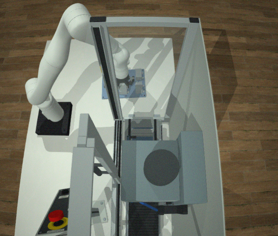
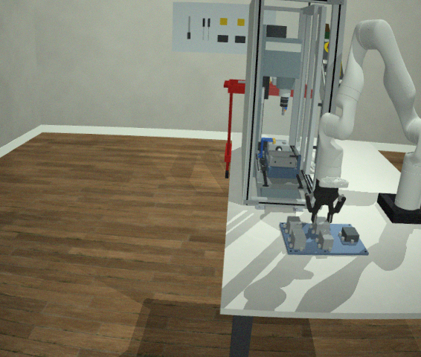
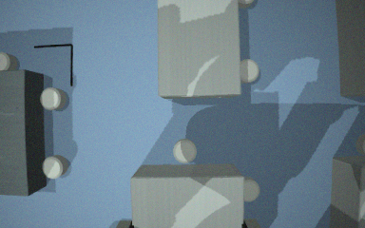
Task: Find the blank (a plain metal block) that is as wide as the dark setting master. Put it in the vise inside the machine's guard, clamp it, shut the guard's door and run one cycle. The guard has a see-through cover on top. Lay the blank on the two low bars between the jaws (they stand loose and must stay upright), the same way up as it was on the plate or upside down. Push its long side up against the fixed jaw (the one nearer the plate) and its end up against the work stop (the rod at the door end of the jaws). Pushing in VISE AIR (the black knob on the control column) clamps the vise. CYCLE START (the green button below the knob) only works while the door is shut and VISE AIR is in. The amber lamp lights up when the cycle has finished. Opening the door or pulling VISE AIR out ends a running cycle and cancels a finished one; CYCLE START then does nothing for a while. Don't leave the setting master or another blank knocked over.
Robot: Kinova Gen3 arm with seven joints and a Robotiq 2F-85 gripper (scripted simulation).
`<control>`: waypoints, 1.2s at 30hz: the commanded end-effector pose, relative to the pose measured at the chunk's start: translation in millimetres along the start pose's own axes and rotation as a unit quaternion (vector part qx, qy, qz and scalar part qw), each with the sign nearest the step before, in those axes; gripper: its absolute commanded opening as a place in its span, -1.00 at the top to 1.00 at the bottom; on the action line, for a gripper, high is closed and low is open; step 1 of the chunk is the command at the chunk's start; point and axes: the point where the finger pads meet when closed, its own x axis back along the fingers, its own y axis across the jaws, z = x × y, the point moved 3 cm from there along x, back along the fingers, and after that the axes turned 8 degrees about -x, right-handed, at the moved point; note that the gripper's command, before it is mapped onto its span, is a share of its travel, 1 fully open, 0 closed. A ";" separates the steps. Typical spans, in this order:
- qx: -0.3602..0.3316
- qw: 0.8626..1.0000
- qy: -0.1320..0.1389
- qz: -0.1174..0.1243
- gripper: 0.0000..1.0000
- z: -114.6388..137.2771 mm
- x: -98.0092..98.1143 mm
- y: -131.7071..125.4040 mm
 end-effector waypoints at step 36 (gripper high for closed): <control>0.000 1.000 0.001 -0.001 0.80 0.2 30.6 0.4</control>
